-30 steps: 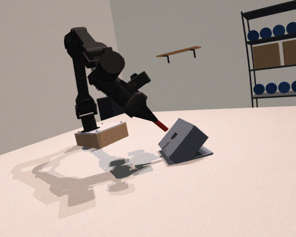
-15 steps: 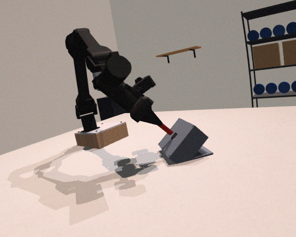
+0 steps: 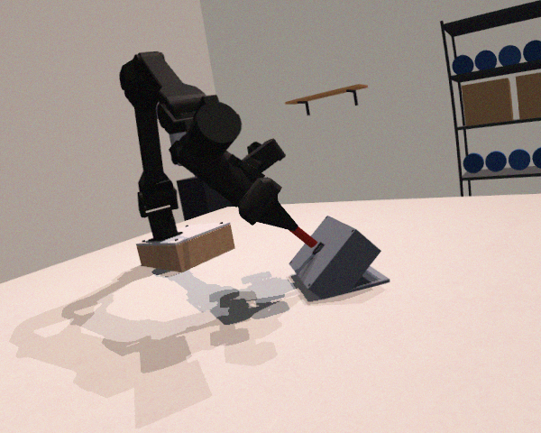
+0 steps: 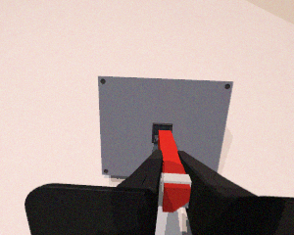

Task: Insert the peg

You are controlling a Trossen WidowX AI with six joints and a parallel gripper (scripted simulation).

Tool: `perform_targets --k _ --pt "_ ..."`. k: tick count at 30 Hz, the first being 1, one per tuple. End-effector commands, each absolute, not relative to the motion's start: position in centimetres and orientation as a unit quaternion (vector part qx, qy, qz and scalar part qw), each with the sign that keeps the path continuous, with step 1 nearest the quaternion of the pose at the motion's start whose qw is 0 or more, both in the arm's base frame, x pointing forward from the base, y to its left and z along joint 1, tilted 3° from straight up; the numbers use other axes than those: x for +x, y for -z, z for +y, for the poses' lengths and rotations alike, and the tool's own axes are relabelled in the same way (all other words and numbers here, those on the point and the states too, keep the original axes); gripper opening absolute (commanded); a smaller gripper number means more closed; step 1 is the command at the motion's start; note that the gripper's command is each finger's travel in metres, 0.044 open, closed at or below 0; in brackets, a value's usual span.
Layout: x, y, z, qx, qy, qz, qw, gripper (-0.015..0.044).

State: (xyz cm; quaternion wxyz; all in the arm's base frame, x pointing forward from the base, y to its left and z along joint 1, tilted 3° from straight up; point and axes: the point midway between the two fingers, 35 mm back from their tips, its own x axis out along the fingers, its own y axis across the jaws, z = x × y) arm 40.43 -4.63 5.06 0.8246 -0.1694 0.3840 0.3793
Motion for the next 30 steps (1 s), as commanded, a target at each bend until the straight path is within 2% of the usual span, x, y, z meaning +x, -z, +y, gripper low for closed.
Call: perform_targets --k 1,30 --pt "40.5 -5.1 -4.6 -0.171 -0.38 0.383 0.825 0.0" --pt "40.8 -4.0 -3.9 -0.171 -0.38 0.383 0.825 0.0"
